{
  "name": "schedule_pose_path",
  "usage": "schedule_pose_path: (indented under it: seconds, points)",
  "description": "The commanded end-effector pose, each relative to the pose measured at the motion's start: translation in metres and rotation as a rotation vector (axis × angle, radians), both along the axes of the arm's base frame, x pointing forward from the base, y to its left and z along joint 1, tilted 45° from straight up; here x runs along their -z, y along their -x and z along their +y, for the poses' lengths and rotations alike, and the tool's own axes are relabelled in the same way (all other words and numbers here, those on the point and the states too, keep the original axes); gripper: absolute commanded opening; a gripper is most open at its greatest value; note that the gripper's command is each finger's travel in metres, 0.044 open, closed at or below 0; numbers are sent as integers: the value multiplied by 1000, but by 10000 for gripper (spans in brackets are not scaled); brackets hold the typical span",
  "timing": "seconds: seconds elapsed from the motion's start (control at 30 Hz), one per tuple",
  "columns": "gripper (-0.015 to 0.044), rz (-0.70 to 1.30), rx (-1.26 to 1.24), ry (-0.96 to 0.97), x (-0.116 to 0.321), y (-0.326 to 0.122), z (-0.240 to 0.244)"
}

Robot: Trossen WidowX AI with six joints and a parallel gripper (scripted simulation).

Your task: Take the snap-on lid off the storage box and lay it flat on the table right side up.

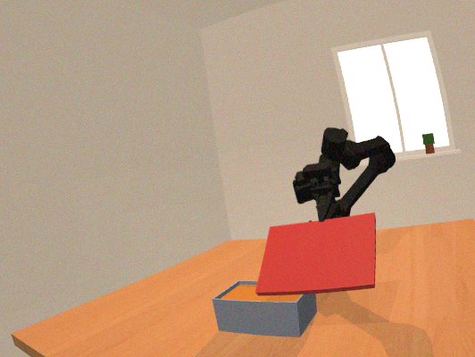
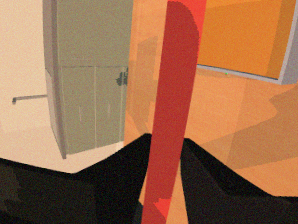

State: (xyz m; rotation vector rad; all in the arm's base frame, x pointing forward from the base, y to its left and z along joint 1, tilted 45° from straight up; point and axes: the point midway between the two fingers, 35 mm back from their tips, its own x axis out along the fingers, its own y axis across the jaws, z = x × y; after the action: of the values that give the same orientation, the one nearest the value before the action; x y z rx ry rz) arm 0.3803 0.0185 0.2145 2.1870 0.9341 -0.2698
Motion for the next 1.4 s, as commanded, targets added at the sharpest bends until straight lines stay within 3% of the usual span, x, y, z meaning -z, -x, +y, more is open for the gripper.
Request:
schedule_pose_path:
  seconds: [0.0, 1.37]
  points:
    - [0, -15, 11, 5, -11, 0, 3]
    - [0, -16, 11, 2, -69, 18, 59]
